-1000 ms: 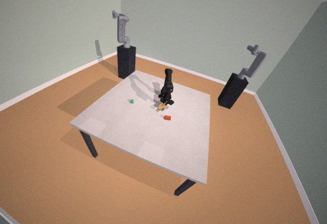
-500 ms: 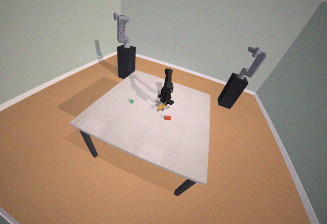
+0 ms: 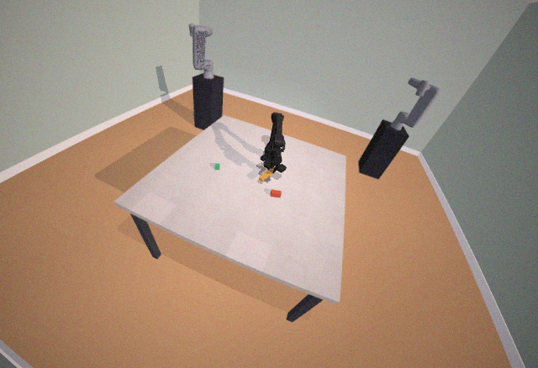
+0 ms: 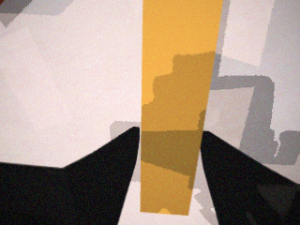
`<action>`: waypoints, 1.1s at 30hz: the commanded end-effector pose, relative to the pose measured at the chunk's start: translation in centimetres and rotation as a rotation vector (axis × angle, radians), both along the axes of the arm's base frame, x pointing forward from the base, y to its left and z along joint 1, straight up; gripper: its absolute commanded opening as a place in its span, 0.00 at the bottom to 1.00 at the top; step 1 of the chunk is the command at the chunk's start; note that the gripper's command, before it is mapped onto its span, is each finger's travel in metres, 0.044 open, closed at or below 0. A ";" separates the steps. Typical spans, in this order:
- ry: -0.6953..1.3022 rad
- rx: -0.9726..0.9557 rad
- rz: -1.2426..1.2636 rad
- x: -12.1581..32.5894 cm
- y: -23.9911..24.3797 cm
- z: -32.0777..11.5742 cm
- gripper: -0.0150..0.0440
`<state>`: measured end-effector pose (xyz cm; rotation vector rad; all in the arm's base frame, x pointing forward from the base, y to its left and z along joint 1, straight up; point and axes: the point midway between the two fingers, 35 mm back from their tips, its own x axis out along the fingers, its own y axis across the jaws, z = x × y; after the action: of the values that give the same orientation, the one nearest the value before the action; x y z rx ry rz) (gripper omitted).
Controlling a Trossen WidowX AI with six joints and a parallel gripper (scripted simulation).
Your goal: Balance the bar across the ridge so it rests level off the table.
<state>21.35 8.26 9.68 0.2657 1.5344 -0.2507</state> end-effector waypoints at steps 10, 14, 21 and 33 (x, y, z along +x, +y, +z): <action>0.000 0.000 0.000 0.0 0.0 0.0 0.97; 0.000 0.000 0.000 0.0 0.0 0.2 1.00; 0.000 0.001 0.000 0.1 0.1 8.2 1.00; 0.000 0.001 0.000 -0.2 -0.1 10.0 1.00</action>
<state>21.18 8.20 19.51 0.2659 1.5342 -0.2506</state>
